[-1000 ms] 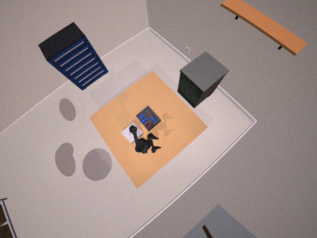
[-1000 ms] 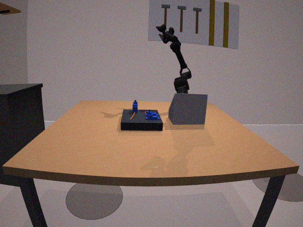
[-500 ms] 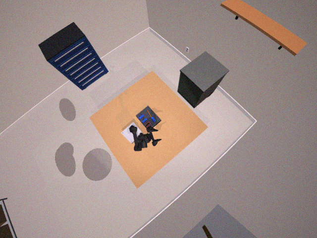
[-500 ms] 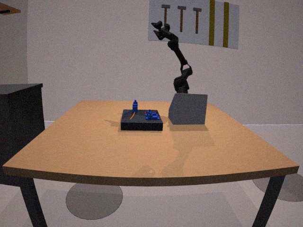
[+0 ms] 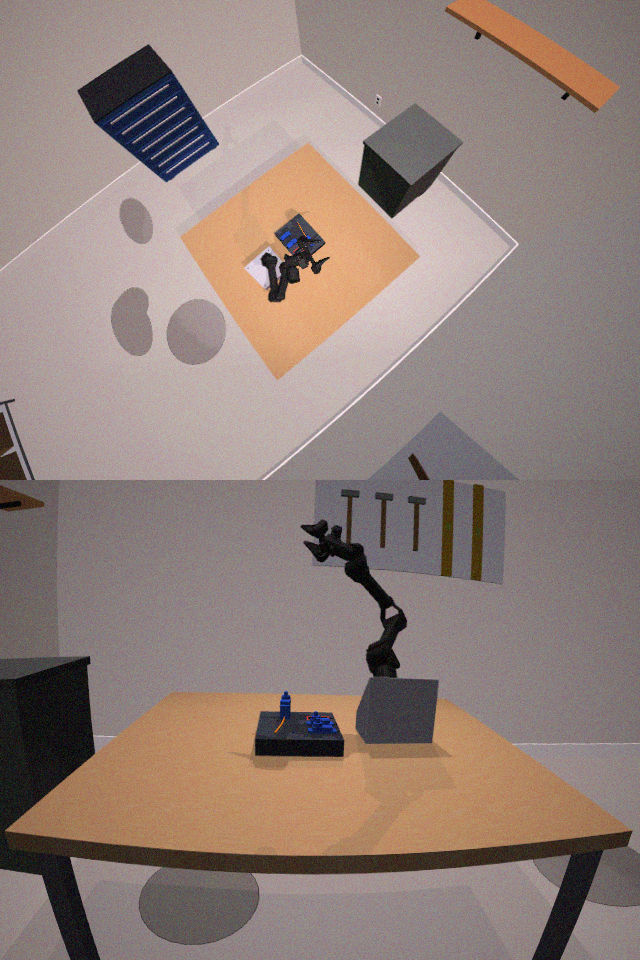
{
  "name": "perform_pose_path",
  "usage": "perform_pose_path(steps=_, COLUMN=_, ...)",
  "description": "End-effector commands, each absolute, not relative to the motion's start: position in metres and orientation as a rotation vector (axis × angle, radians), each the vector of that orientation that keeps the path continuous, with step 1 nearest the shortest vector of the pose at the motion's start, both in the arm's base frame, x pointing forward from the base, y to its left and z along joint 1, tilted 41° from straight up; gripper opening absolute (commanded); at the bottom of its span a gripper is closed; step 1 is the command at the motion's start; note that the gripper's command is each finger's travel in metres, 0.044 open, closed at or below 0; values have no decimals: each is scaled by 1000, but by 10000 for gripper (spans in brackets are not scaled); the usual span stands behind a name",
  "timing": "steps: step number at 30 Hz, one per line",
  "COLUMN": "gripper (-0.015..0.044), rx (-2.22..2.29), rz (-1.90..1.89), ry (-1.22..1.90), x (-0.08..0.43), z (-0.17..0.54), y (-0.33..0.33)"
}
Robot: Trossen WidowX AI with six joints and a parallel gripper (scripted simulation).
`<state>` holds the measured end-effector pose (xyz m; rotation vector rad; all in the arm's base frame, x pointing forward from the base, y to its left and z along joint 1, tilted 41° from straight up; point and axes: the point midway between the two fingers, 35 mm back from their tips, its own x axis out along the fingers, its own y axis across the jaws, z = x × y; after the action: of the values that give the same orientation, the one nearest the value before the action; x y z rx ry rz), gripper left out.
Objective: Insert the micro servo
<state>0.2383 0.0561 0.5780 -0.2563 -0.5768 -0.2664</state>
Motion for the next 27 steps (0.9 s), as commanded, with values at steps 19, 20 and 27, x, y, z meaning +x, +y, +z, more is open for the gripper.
perform_pose_path(steps=19, gripper=440, rx=-98, rz=-225, ry=-168, x=353, z=449, y=71)
perform_pose_path(steps=20, gripper=440, rx=-81, rz=-227, ry=-145, x=358, z=442, y=70)
perform_pose_path(steps=27, gripper=440, rx=27, rz=-273, ry=19, x=386, z=386, y=60)
